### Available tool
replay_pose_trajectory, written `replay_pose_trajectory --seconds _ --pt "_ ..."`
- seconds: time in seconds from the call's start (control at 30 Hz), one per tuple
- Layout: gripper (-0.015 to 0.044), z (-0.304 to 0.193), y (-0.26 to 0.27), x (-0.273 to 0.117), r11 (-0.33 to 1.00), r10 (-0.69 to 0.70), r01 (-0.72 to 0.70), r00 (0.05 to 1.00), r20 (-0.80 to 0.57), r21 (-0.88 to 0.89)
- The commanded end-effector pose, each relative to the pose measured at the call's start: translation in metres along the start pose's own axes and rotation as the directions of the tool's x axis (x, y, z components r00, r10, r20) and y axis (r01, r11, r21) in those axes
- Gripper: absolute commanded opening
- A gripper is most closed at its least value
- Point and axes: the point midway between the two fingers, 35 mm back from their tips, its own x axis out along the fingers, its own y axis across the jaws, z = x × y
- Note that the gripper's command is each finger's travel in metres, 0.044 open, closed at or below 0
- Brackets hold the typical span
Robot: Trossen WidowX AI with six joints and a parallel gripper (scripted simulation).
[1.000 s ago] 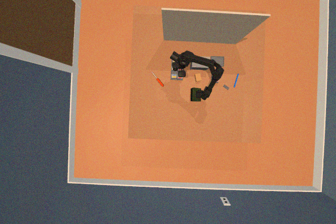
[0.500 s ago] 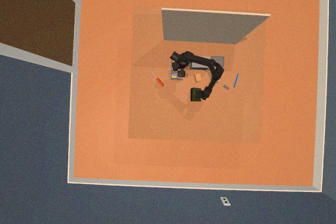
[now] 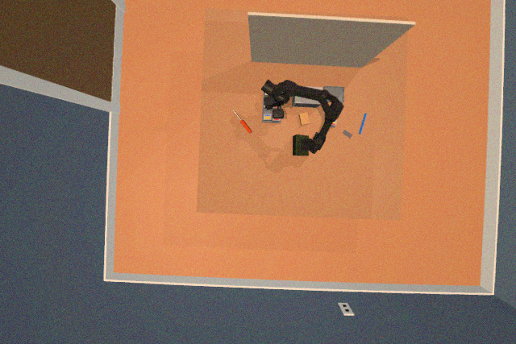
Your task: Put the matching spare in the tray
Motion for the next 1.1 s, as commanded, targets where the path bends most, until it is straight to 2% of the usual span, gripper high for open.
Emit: replay_pose_trajectory --seconds 0.0,0.93,1.07 --pt "0.03 -0.001 0.0 0.007 1.0 -0.003 0.002 1.0 -0.004 -0.005" --pt "0.03 -0.004 0.001 0.044 1.0 -0.003 0.003 1.0 -0.007 -0.005" --pt "0.0195 -0.003 0.001 0.043 1.0 0.001 -0.001 1.0 -0.004 0.0"
